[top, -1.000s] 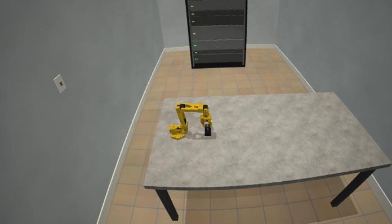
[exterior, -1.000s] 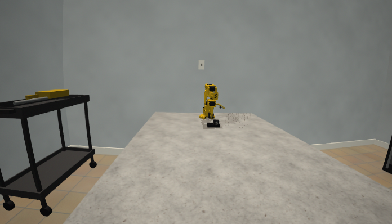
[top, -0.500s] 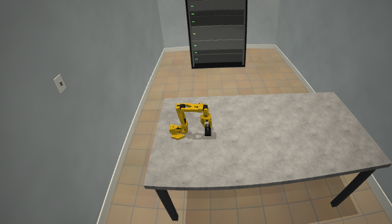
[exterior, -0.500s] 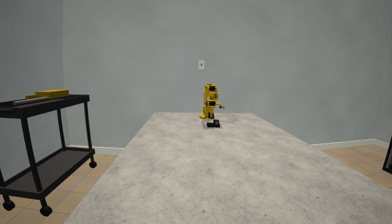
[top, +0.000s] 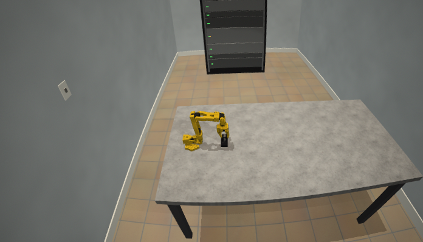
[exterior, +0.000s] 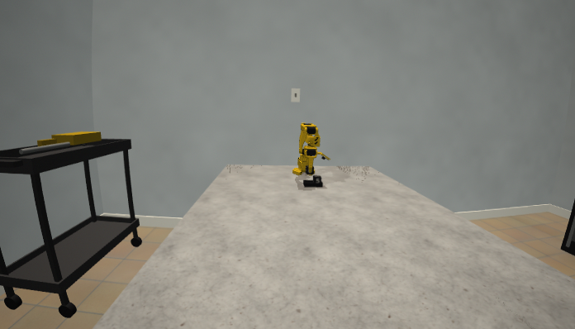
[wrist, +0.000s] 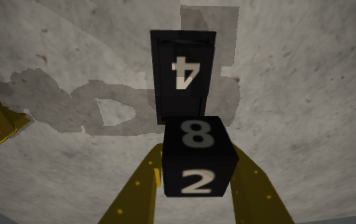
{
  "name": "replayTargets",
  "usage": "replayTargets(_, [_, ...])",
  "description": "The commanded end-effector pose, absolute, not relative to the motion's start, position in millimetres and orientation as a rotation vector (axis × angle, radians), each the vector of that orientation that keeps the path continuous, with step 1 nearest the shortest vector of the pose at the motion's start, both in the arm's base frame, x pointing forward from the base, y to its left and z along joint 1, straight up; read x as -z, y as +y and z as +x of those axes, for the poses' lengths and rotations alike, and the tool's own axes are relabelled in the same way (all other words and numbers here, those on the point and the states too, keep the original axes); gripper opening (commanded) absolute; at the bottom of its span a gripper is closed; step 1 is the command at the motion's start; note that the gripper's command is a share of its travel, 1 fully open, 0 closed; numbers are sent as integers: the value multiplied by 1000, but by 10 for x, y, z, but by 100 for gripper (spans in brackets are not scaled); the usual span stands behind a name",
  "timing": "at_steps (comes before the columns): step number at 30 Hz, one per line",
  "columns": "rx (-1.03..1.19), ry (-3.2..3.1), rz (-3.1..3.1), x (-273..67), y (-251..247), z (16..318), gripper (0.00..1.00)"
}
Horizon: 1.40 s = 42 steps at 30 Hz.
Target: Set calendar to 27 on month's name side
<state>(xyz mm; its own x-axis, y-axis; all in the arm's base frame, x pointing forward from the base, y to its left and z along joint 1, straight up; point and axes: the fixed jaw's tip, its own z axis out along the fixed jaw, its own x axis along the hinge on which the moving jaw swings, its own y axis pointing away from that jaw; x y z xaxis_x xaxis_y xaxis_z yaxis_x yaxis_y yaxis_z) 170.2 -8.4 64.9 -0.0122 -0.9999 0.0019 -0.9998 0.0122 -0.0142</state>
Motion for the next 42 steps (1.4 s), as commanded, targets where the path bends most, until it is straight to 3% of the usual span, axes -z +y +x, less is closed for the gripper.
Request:
replayTargets(1, [42,2234,-2173,-666,-97,1724,0])
replayTargets(42, [42,2234,-2173,-501,-95,1699,0])
